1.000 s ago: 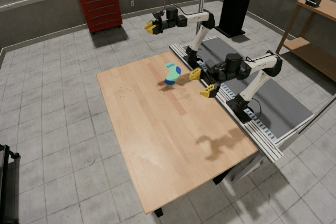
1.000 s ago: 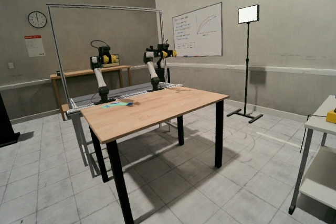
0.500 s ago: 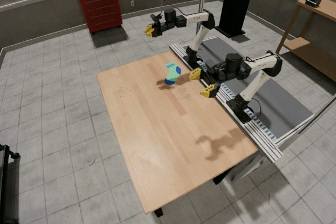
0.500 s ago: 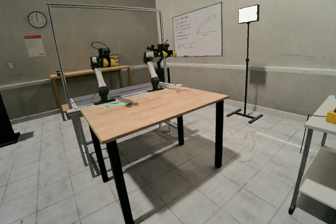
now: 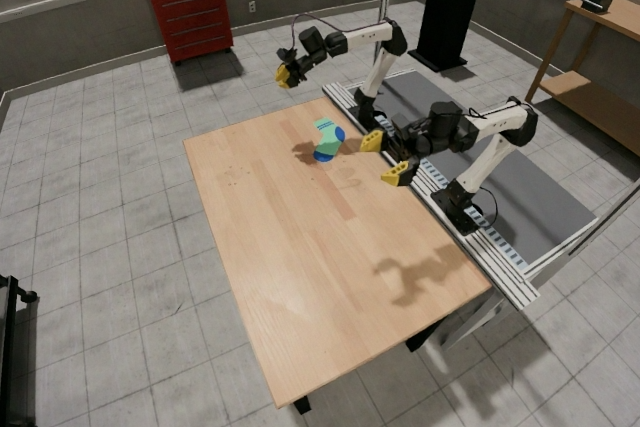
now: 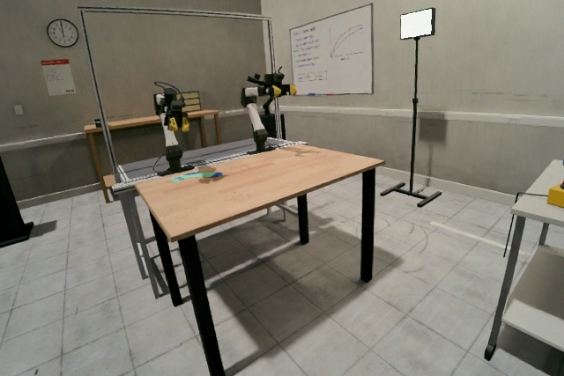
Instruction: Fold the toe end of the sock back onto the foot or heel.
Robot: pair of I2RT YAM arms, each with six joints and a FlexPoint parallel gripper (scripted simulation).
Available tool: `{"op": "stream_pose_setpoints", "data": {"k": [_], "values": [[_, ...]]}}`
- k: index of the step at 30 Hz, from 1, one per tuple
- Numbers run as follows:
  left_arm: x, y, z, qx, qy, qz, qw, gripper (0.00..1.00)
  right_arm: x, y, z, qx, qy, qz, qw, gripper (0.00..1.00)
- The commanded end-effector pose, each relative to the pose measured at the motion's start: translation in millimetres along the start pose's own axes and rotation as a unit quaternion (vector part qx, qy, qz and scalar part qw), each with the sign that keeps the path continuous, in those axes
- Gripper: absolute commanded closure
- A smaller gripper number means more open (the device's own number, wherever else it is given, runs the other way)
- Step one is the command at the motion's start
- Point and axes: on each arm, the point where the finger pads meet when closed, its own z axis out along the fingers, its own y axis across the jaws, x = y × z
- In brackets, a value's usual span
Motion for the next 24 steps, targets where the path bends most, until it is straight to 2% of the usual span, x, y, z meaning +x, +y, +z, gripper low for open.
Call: {"op": "stream_pose_setpoints", "data": {"k": [1,8,11,16,18,24], "values": [[-6,1,-2,-0.001,-0.008,-0.001,1.0,0.0,32,1,9,-0.008,0.056,-0.018,0.998,0.66],[-6,1,-2,-0.001,-0.008,-0.001,1.0,0.0,83,-7,12,-0.015,0.151,-0.032,0.988,0.66],[-6,1,-2,-0.001,-0.008,-0.001,1.0,0.0,106,-14,9,-0.01,0.194,-0.038,0.98,0.66],[-6,1,-2,-0.001,-0.008,-0.001,1.0,0.0,140,-14,2,-0.033,0.26,-0.04,0.964,0.66],[-6,1,-2,-0.001,-0.008,-0.001,1.0,0.0,140,-14,2,-0.033,0.26,-0.04,0.964,0.66],[-6,1,-2,-0.001,-0.008,-0.001,1.0,0.0,181,-16,-13,-0.057,0.341,-0.04,0.938,0.66]]}}
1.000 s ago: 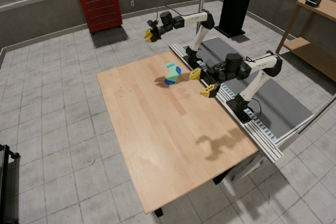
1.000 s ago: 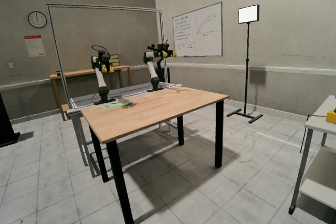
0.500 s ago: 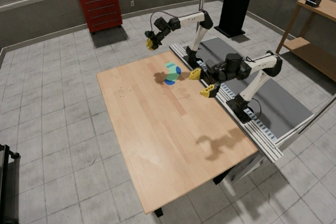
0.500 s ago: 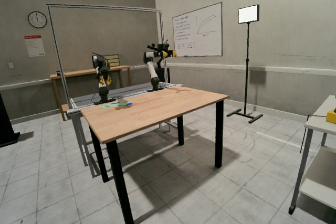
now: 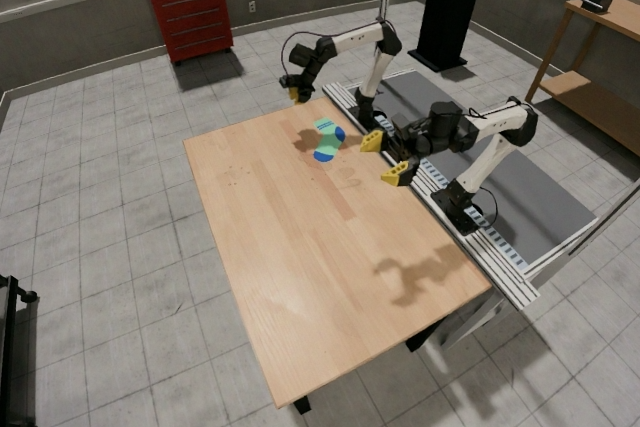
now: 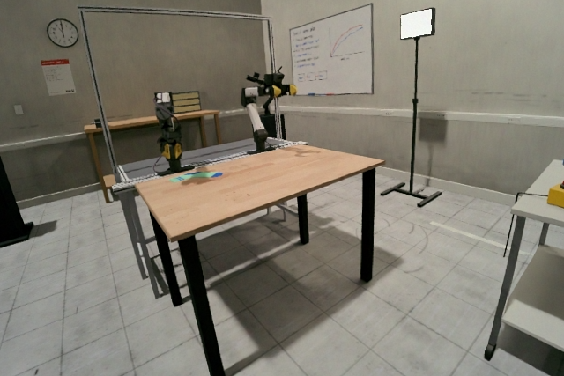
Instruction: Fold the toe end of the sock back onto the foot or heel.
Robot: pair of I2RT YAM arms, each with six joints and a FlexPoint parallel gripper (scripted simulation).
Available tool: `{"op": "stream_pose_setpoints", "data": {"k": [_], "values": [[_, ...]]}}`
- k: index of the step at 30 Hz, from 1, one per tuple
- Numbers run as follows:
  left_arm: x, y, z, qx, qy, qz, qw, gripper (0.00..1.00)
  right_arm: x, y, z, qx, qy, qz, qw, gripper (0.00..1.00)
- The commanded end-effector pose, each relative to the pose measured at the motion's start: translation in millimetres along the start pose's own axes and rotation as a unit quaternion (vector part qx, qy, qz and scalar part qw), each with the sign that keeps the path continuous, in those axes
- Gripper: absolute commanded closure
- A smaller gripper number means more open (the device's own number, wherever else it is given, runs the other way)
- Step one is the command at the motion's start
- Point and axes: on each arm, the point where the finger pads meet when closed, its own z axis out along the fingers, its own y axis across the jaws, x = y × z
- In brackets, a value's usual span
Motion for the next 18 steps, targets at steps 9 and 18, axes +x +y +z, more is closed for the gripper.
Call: {"op": "stream_pose_setpoints", "data": {"k": [9,18], "values": [[-6,1,-2,-0.001,-0.008,-0.001,1.0,0.0,100,15,9,-0.084,0.19,-0.014,0.978,0.66],[-6,1,-2,-0.001,-0.008,-0.001,1.0,0.0,144,27,-5,-0.144,0.278,-0.01,0.95,0.66]]}}
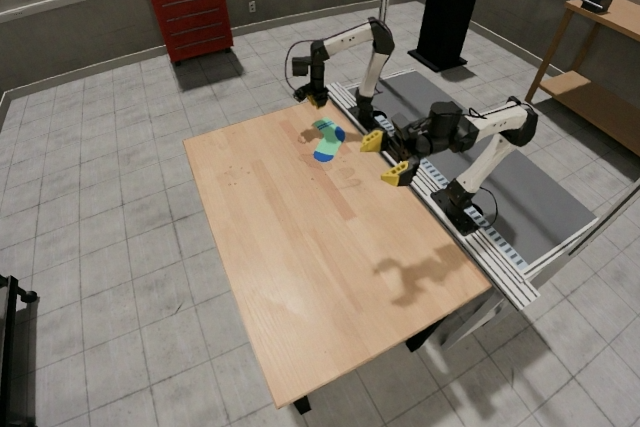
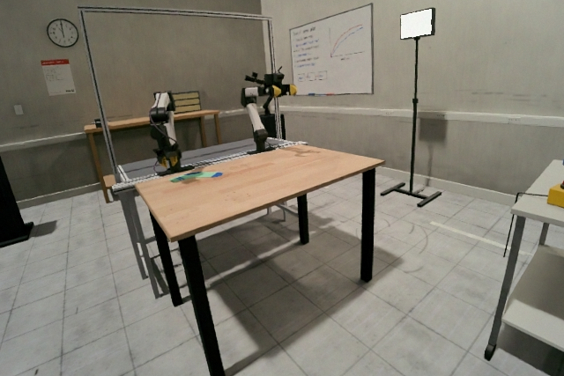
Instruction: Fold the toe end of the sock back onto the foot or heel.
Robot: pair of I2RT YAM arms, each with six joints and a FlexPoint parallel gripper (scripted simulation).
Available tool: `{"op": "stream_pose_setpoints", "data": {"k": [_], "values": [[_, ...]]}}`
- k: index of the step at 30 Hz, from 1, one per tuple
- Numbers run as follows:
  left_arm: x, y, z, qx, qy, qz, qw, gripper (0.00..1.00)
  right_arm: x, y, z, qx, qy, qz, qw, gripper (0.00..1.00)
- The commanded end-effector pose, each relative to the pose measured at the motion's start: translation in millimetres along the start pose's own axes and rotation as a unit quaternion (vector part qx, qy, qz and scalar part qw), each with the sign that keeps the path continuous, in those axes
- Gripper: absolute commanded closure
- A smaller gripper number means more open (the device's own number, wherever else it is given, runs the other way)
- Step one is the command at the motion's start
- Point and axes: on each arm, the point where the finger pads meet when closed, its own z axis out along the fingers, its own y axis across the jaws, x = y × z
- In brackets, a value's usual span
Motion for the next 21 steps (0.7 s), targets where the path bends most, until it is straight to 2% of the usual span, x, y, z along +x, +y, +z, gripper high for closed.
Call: {"op": "stream_pose_setpoints", "data": {"k": [1,7,15,16,21], "values": [[-6,1,-2,-0.001,-0.008,-0.001,1.0,0.0,31,11,9,-0.043,0.06,-0.011,0.997,0.66],[-6,1,-2,-0.001,-0.008,-0.001,1.0,0.0,24,5,13,-0.027,0.052,-0.005,0.998,0.66],[-6,1,-2,-0.001,-0.008,-0.001,1.0,0.0,19,1,5,-0.016,0.034,-0.001,0.999,0.66],[-6,1,-2,-0.001,-0.008,-0.001,1.0,0.0,17,2,23,-0.025,0.033,0.007,0.999,0.66],[-6,1,-2,-0.001,-0.008,-0.001,1.0,0.0,16,3,43,-0.023,0.028,0.003,0.999,0.66]]}}
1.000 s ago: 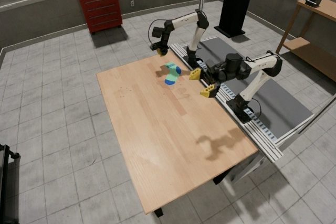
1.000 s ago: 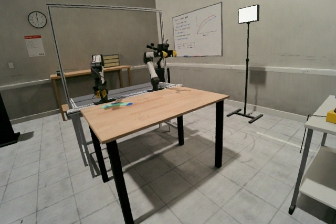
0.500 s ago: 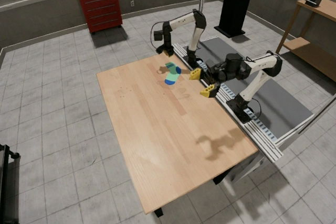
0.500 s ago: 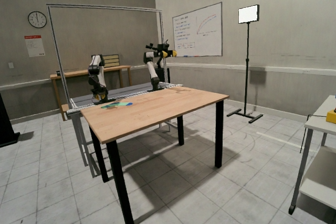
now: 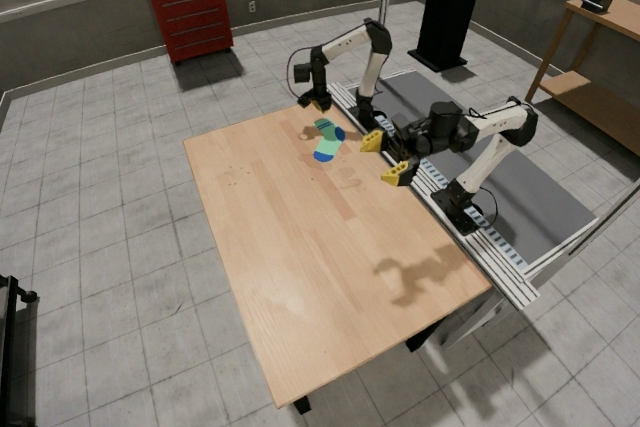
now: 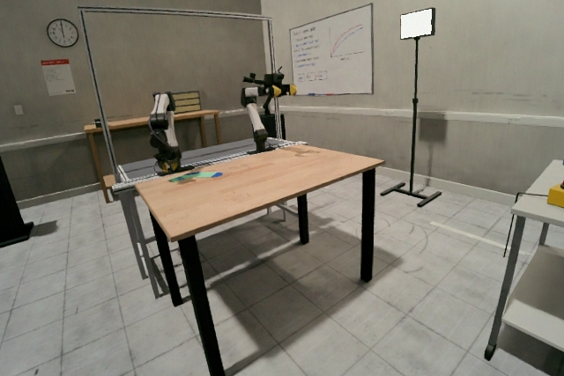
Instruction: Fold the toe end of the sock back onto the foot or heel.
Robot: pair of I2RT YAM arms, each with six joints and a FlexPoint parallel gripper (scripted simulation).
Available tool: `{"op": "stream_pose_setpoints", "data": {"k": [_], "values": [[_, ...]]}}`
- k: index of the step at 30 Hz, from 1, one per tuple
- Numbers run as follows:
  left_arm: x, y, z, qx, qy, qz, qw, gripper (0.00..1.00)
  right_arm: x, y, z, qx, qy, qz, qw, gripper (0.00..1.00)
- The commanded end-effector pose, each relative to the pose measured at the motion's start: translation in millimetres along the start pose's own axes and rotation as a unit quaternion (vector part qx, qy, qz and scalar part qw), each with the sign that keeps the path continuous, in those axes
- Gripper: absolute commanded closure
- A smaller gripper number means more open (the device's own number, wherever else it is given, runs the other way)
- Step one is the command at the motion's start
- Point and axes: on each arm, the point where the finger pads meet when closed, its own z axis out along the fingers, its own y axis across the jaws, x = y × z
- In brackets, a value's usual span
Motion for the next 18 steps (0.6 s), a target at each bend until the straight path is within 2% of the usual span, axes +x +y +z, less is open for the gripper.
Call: {"op": "stream_pose_setpoints", "data": {"k": [1,3,4,6,7,9,10,18], "values": [[-6,1,-2,-0.001,-0.008,-0.001,1.0,0.0,-10,-3,19,0.002,-0.013,0.001,1.0,0.66],[-6,1,-2,-0.001,-0.008,-0.001,1.0,0.0,-11,-5,27,0.003,-0.014,0.002,1.0,0.66],[-6,1,-2,-0.001,-0.008,-0.001,1.0,0.0,-2,-1,26,-0.004,0.005,0.004,1.0,0.66],[-6,1,-2,-0.001,-0.008,-0.001,1.0,0.0,-2,-1,26,-0.004,0.005,0.004,1.0,0.66],[-6,1,-2,-0.001,-0.008,-0.001,1.0,0.0,-10,-8,34,0.005,-0.016,0.007,1.0,0.66],[-6,1,-2,-0.001,-0.008,-0.001,1.0,0.0,-10,-9,43,0.003,-0.018,0.009,1.0,0.66],[-6,1,-2,-0.001,-0.008,-0.001,1.0,0.0,-2,-6,40,-0.001,0.002,0.011,1.0,0.66],[-6,1,-2,-0.001,-0.008,-0.001,1.0,0.0,-2,-7,38,-0.001,0.001,0.011,1.0,0.66]]}}
